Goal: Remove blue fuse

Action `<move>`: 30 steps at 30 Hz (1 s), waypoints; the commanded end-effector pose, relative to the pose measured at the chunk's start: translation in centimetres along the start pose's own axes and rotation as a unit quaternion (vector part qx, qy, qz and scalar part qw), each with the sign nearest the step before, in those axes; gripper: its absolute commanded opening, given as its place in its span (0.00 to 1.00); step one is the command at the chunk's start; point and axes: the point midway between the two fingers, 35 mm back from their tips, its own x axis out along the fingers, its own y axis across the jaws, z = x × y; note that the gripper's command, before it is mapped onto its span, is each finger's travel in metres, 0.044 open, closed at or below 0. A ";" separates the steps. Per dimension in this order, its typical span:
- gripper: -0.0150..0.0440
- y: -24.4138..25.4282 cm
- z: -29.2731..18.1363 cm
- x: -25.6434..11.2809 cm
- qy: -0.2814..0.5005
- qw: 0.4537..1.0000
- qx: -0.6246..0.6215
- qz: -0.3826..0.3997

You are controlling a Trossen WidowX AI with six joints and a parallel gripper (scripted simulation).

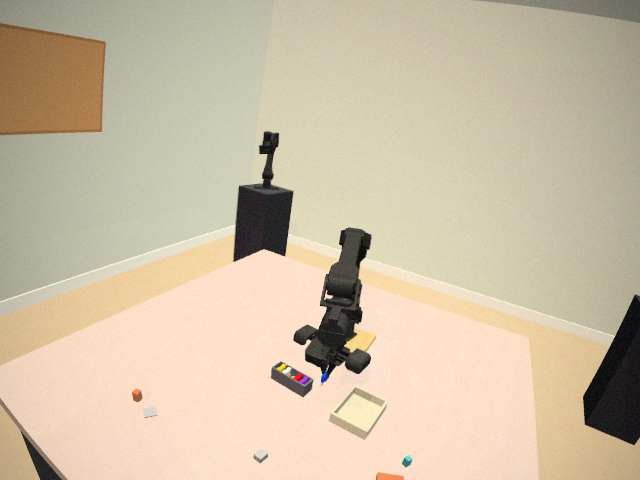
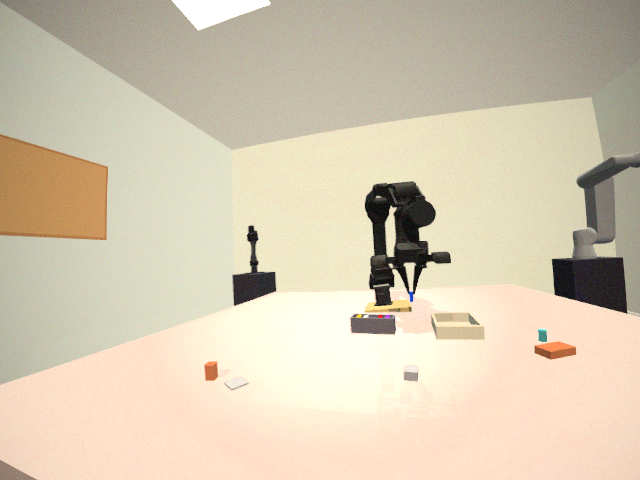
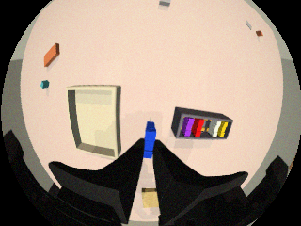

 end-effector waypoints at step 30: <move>0.25 10.1 -2.7 2.1 0.003 1.000 0.000 0.005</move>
